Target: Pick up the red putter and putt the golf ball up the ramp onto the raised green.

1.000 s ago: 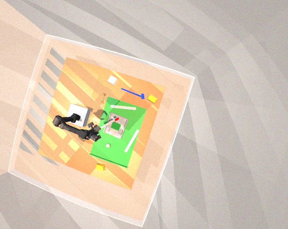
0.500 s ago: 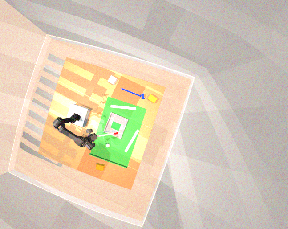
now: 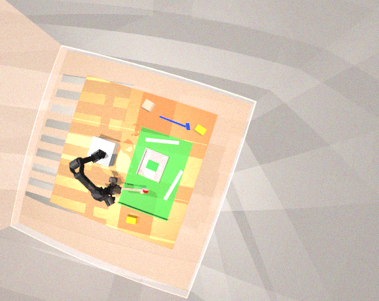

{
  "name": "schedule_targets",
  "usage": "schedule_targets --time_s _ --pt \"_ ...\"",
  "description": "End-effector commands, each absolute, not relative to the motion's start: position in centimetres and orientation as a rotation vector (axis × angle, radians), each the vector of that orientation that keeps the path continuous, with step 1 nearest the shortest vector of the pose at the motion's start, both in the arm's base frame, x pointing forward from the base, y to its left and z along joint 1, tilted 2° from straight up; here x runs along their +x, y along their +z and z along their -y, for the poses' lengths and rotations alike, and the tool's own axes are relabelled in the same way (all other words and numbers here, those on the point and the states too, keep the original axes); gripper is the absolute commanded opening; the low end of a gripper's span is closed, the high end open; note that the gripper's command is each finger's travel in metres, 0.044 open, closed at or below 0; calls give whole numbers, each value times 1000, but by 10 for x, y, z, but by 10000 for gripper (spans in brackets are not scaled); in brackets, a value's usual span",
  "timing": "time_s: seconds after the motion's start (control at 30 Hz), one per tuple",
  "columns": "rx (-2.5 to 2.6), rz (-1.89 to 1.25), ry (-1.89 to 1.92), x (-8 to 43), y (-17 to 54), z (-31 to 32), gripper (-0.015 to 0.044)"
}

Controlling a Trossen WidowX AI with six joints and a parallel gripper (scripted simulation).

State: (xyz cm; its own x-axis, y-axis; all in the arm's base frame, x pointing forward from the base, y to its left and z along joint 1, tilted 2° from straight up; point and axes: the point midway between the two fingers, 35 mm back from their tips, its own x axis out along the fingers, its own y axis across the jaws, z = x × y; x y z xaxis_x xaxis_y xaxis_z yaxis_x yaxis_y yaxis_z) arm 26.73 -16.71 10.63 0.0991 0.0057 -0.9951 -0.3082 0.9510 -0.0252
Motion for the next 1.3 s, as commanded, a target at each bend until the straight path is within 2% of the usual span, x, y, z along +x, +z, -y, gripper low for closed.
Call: schedule_targets --time_s 0.0,0.27,1.27 --pt "-180 -1478 154 256 108 193 0" --pt "-68 -1510 34 230 110 229 0" --pt "-66 -1511 31 233 58 230 0"
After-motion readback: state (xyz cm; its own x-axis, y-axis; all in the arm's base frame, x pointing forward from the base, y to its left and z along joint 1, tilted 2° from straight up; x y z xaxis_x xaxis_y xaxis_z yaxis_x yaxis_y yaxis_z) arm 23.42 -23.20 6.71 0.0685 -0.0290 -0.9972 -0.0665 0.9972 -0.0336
